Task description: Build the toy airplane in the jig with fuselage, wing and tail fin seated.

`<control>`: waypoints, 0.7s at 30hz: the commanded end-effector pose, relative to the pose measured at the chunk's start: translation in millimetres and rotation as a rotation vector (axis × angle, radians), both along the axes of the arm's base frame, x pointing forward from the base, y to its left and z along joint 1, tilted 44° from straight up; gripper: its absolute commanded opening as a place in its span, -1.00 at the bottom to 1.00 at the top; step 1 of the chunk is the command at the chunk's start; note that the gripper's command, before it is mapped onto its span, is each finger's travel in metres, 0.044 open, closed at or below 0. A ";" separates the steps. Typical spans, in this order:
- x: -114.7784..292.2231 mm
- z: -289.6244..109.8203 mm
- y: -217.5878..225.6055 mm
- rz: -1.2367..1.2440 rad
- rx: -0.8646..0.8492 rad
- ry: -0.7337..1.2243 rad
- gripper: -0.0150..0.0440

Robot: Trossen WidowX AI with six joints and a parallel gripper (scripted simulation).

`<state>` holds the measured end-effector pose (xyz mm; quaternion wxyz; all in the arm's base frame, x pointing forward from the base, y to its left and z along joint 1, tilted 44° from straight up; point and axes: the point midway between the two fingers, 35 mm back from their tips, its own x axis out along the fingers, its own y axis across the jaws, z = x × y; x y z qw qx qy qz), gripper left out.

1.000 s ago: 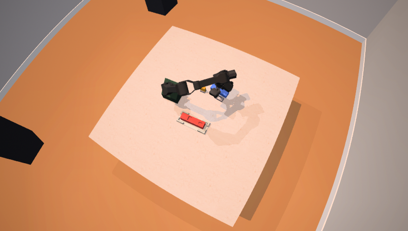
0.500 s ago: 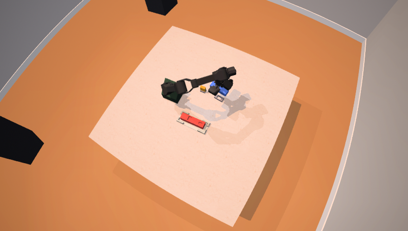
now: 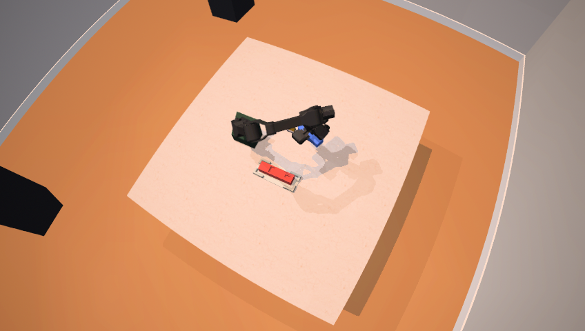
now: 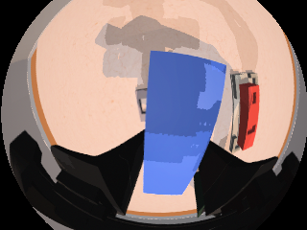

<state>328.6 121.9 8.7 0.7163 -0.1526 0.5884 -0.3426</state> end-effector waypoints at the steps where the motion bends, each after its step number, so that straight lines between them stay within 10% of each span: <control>1: -1.0 9.1 -10.4 -0.042 0.005 -0.044 -0.49; 21: -13.0 48.0 -62.6 -0.266 0.040 -0.244 -0.49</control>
